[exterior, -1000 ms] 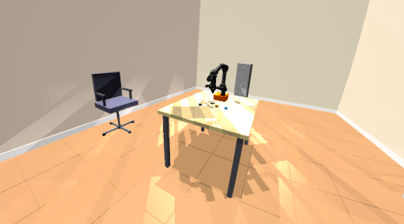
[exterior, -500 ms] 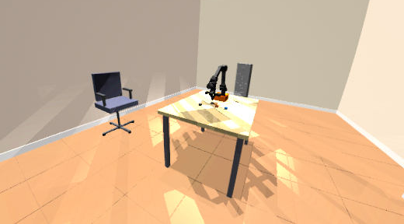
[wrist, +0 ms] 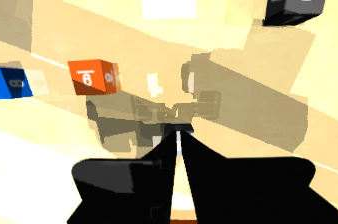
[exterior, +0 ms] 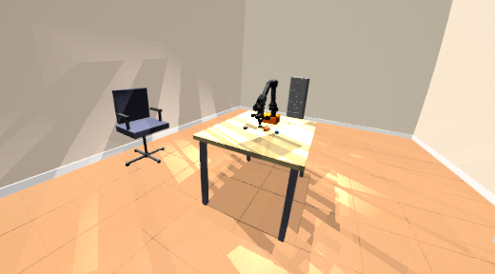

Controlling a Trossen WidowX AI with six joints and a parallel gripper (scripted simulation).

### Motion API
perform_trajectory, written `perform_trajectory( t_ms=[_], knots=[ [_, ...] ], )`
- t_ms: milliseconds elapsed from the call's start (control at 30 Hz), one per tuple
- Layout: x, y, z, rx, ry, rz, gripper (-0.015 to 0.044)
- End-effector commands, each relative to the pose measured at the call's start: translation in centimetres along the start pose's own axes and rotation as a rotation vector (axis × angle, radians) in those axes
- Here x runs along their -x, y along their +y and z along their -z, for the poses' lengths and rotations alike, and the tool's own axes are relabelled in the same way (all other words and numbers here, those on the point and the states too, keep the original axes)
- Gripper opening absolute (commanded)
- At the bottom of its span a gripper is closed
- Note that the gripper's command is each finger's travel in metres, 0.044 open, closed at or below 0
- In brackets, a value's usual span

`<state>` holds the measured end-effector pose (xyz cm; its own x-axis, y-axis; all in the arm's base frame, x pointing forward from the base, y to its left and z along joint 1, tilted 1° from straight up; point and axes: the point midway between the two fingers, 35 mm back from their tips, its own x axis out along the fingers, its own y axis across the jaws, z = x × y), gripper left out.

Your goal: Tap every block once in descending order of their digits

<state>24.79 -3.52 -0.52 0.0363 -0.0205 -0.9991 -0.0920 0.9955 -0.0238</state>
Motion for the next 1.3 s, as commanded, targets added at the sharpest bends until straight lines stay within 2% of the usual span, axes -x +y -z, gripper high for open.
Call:
perform_trajectory(
  t_ms=[0,200,333,433,567,900,1100,1267],
  knots=[
    [-0.7,0.0,0.2,-0.002,0.006,0.001,0.0020],
    [-0.9,0.0,0.2,-0.002,0.006,0.001,0.0020],
    [1.9,0.0,0.2,-0.002,0.005,0.001,0.0020],
    [2.1,0.0,0.2,-0.002,0.006,0.001,0.0020],
    [3.1,2.8,-1.4,-0.002,0.004,-0.002,0.0125],
    [7.5,16.6,-3.4,-0.002,0.004,-0.015,0.0387],
    [10.3,25.0,-0.7,-0.002,0.006,-0.021,0.0400],
    [10.6,25.9,-0.2,-0.002,0.006,-0.022,0.0400]
  ],
)
